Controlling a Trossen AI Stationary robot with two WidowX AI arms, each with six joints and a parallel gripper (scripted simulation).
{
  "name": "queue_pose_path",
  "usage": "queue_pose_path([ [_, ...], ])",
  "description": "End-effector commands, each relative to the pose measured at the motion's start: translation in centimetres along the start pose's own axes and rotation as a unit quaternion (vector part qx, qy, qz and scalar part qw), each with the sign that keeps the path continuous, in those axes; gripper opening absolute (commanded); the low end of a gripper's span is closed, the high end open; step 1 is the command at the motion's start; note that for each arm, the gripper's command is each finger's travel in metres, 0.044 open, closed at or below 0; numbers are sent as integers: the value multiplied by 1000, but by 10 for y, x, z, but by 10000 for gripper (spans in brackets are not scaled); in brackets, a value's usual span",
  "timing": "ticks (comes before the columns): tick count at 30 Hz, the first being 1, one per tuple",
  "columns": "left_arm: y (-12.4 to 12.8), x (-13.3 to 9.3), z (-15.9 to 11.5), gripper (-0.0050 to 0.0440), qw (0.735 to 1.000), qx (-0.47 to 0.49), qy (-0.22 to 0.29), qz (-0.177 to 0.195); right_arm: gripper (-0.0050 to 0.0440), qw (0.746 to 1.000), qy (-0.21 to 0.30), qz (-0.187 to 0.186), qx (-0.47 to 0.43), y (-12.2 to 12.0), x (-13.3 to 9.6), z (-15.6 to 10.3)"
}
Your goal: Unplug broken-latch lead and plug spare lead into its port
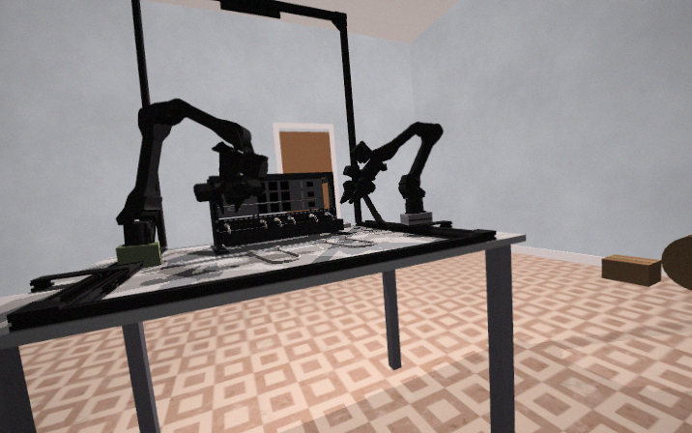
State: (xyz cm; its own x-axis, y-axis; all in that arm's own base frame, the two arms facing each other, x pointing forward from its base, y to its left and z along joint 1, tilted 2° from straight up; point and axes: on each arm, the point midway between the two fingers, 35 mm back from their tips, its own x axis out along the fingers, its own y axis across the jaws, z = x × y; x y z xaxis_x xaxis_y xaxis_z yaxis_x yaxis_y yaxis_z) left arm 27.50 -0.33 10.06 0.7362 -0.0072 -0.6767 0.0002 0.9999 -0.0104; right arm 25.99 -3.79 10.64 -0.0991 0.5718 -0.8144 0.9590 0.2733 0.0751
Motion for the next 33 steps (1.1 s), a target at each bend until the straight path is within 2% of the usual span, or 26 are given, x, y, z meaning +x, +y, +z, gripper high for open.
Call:
queue_pose_path([
  [1, 0, 0, 0, 440, 1000, 0, 0, 0, 176, 1000, 0, -3, 1, -1, -1, 3],
  [7, 0, 0, 0, 440, 1000, 0, 0, 0, 176, 1000, 0, -3, 1, -1, -1, 3],
  [8, 0, 0, 0, 440, 1000, 0, 0, 0, 176, 999, -35, 4, 19, 51, 19, -23],
  [24, 0, 0, 0, 440, 1000, 0, 0, 0, 176, 999, -35, 4, 19, 51, 19, -23],
  [25, 0, 0, 0, 440, 1000, 0, 0, 0, 176, 997, -71, 7, 37, 101, 38, -47],
  [33, 0, 0, 0, 440, 1000, 0, 0, 0, 176, 997, -71, 7, 37, 101, 38, -47],
])
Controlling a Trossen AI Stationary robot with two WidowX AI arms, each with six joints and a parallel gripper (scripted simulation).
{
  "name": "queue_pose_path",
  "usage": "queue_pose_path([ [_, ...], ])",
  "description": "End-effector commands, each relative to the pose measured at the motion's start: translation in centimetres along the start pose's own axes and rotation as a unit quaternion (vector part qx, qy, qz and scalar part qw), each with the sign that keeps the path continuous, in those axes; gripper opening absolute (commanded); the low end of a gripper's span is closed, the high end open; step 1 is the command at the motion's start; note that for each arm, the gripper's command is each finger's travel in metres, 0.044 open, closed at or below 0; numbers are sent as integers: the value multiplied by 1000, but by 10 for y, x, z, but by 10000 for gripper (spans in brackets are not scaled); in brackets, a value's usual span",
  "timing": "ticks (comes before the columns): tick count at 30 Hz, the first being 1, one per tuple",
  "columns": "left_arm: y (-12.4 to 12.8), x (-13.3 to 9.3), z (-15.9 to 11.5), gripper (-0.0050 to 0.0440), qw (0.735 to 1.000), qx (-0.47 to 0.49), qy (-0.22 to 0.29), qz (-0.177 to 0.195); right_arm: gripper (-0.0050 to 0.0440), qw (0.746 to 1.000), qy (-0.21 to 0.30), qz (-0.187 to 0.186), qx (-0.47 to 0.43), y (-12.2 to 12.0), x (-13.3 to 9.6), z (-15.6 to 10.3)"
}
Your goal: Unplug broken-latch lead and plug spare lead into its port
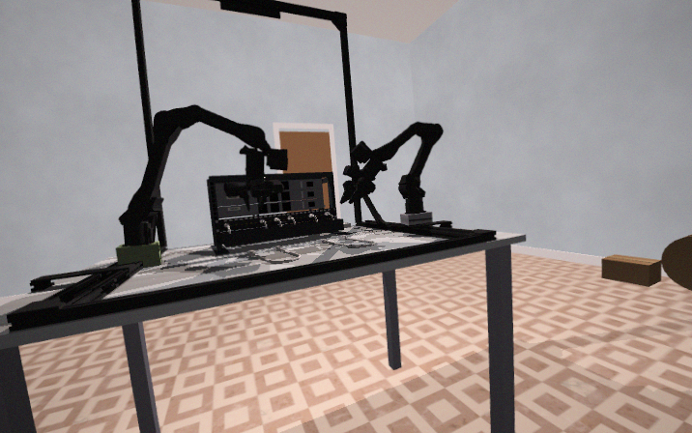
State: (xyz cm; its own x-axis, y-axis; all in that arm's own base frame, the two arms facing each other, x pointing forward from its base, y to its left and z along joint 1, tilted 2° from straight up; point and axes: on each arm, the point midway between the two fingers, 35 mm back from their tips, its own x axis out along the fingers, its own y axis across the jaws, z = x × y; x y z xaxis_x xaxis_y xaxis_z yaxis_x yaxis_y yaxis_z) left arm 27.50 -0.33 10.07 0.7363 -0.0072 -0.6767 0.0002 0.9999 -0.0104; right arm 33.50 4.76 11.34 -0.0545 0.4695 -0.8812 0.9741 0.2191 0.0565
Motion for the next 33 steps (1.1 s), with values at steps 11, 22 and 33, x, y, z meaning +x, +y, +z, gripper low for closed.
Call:
queue_pose_path([
  [11, 0, 0, 0, 440, 1000, 0, 0, 0, 176, 999, -26, 2, 19, 33, 12, -15],
  [22, 0, 0, 0, 440, 1000, 0, 0, 0, 176, 999, -26, 2, 19, 33, 12, -15],
  [33, 0, 0, 0, 440, 1000, 0, 0, 0, 176, 999, -26, 2, 19, 33, 70, -12],
])
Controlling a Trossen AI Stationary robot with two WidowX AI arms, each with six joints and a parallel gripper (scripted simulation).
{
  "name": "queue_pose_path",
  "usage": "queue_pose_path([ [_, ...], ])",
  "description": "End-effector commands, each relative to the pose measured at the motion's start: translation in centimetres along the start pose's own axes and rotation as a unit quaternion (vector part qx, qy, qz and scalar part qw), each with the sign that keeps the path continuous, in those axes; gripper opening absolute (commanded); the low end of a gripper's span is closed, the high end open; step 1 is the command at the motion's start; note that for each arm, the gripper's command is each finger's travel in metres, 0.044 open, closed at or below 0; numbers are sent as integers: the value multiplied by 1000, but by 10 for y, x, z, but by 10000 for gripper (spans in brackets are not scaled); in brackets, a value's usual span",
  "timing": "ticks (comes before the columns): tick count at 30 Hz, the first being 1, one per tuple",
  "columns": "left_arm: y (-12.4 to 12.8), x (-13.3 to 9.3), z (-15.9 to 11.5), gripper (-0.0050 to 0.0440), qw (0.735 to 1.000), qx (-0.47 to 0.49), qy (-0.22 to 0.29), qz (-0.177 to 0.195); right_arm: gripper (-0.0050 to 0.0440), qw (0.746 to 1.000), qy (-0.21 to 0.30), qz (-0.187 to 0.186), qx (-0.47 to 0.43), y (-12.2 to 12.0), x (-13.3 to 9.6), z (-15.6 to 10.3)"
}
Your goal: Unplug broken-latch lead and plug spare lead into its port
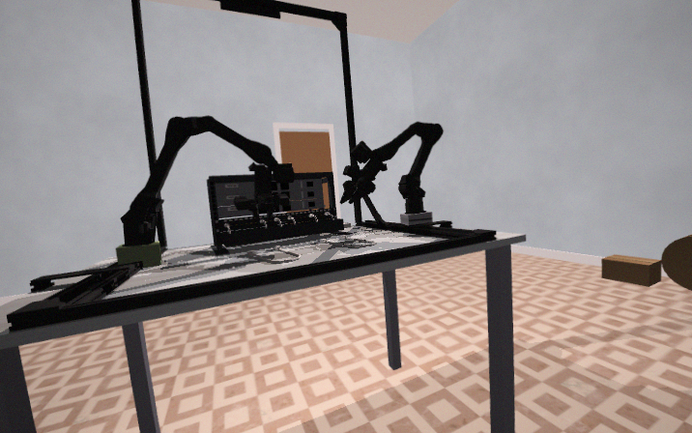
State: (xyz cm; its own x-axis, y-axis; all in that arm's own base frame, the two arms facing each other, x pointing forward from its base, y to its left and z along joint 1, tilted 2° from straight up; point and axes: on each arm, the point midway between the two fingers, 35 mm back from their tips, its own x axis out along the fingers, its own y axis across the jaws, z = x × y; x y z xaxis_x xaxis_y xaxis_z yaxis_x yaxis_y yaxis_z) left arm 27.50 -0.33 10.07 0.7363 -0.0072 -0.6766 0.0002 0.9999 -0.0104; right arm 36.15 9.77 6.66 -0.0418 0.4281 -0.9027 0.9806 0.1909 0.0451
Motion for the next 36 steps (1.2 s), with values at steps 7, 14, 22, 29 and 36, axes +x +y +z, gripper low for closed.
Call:
queue_pose_path([
  [7, 0, 0, 0, 440, 1000, 0, 0, 0, 176, 1000, -2, 0, 3, -1, 7, 2],
  [14, 0, 0, 0, 440, 1000, 0, 0, 0, 176, 1000, -2, 0, 3, -1, 9, 3],
  [22, 0, 0, 0, 440, 1000, 0, 0, 0, 176, 1000, -2, 0, 3, -1, 9, 3],
  [29, 0, 0, 0, 440, 1000, 0, 0, 0, 0, 1000, 0, 1, 2, 0, 8, 2],
  [36, 0, 0, 0, 440, 1000, 0, 0, 0, 0, 1000, 0, 1, 2, 0, 8, 2],
])
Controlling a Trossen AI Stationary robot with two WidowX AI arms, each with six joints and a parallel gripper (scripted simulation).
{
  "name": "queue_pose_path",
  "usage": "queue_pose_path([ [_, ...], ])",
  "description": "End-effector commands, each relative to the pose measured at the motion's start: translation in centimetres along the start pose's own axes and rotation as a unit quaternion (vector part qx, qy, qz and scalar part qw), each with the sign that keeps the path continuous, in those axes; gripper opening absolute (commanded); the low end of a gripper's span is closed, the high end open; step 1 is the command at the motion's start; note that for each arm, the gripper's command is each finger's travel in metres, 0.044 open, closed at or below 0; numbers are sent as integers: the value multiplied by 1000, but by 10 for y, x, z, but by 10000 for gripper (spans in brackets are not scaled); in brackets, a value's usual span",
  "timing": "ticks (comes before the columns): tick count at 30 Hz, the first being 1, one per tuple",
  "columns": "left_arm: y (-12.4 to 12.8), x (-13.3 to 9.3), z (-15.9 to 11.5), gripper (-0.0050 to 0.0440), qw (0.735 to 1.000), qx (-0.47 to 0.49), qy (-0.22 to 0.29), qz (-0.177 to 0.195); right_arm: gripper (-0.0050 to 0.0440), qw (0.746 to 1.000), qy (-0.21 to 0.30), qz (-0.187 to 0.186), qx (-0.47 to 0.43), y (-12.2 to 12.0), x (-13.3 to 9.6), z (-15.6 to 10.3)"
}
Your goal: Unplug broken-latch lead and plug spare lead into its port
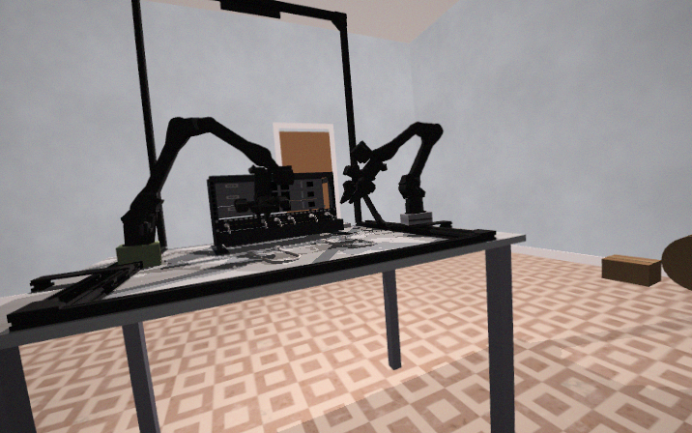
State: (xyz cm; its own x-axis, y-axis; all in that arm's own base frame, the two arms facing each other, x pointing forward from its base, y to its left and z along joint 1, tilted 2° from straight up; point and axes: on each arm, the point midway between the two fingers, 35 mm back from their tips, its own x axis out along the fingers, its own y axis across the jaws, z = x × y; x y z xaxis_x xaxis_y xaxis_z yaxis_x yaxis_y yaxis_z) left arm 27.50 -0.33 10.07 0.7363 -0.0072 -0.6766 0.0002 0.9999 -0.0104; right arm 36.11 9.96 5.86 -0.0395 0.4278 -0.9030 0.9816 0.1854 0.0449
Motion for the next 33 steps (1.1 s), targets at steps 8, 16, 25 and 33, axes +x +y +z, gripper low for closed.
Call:
queue_pose_path([
  [8, 0, 0, 0, 440, 1000, 0, 0, 0, 0, 1000, 0, 0, 0, 0, 0, 0],
  [16, 0, 0, 0, 440, 1000, 0, 0, 0, 0, 1000, 0, 0, 0, 0, 0, 0],
  [25, 0, 0, 0, 440, 1000, 0, 0, 0, 55, 1000, 0, 0, 0, 0, 0, 0],
  [33, 0, 0, 0, 440, 1000, 0, 0, 0, 55, 1000, 0, 0, 0, 0, 0, 0],
])
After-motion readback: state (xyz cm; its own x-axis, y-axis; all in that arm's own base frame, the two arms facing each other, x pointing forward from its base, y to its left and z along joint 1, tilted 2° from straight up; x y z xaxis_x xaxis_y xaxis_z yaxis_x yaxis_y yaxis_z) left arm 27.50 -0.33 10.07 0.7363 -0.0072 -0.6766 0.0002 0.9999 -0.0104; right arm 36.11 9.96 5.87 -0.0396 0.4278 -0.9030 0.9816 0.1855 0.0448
